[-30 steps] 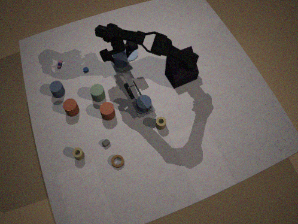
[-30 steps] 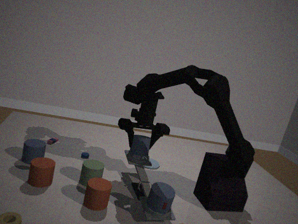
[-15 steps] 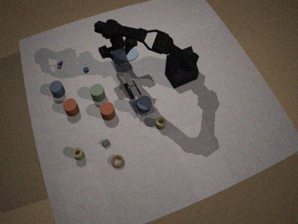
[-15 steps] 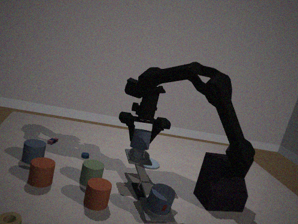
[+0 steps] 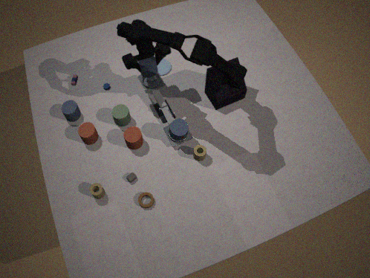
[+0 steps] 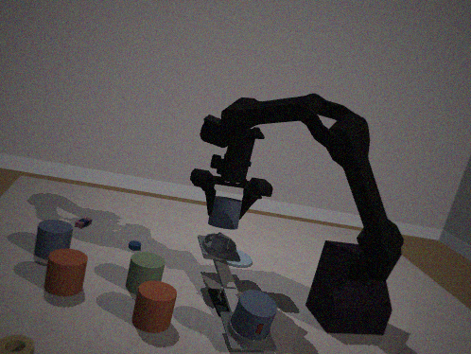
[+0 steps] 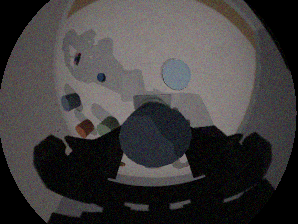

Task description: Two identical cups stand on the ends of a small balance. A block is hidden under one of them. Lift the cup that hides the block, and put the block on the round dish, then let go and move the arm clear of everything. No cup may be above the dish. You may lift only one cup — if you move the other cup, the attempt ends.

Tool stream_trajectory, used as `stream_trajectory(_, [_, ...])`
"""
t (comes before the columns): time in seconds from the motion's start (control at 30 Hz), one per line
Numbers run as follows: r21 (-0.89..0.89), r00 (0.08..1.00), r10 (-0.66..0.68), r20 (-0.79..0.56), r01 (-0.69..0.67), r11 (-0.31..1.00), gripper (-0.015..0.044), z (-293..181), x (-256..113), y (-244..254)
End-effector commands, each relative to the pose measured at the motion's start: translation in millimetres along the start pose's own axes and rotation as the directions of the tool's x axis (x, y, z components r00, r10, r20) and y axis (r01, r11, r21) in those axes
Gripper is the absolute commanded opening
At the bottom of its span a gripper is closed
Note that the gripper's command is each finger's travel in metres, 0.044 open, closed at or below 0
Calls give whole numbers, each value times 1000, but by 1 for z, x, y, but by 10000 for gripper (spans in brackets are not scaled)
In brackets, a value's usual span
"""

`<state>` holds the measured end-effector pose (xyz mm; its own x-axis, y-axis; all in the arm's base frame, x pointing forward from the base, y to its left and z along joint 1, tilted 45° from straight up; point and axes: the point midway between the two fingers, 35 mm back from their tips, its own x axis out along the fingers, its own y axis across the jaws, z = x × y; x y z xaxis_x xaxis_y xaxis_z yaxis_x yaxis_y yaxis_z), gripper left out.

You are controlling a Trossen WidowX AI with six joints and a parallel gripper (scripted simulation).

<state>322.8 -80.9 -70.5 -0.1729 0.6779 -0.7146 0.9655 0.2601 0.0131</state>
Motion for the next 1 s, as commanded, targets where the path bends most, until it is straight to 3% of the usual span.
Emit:
stream_trajectory(0.0, [-5, 1000, 8, 13, -8, 1000, 0, 2, -10, 0])
stream_trajectory(0.6, [-5, 1000, 7, 11, -7, 1000, 0, 0, -32, -3])
stream_trajectory(0.97, [0, 1000, 0, -2, 0, 1000, 0, -2, -24, -3])
